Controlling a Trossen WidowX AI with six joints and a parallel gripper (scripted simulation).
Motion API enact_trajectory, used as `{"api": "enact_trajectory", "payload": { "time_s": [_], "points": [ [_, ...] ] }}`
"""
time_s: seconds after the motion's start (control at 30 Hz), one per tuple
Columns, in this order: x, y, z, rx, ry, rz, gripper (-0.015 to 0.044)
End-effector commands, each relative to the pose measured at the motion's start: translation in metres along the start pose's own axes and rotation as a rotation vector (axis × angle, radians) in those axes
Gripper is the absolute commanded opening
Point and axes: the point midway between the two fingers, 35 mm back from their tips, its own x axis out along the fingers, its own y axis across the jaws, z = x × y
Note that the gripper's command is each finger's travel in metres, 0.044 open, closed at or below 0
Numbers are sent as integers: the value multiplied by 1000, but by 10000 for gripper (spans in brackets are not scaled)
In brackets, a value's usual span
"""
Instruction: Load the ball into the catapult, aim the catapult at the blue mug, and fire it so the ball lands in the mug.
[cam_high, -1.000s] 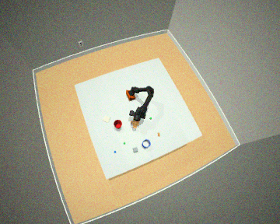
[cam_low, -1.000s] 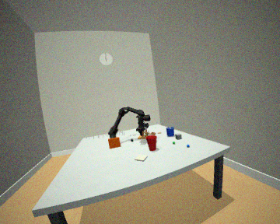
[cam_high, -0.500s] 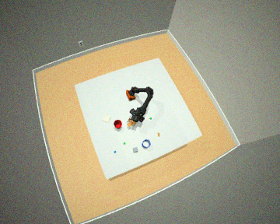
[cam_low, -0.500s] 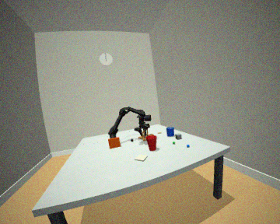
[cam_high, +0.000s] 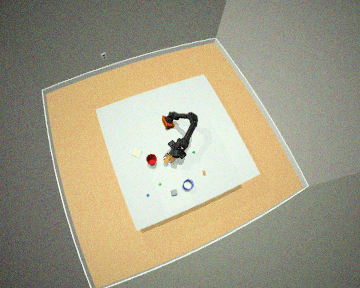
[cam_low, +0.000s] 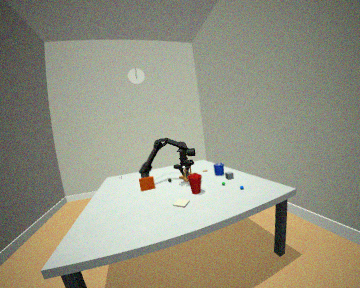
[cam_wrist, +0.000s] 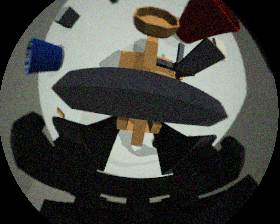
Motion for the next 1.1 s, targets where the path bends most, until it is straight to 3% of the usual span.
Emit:
{"api": "enact_trajectory", "payload": {
  "time_s": [0.0, 0.8, 1.07],
  "points": [
    [3, 1, 2, 9, -4, 10, 0],
    [33, 0, 0, 4, 4, -4, 0],
    [33, 0, 0, 4, 4, -4, 210]
  ]
}}
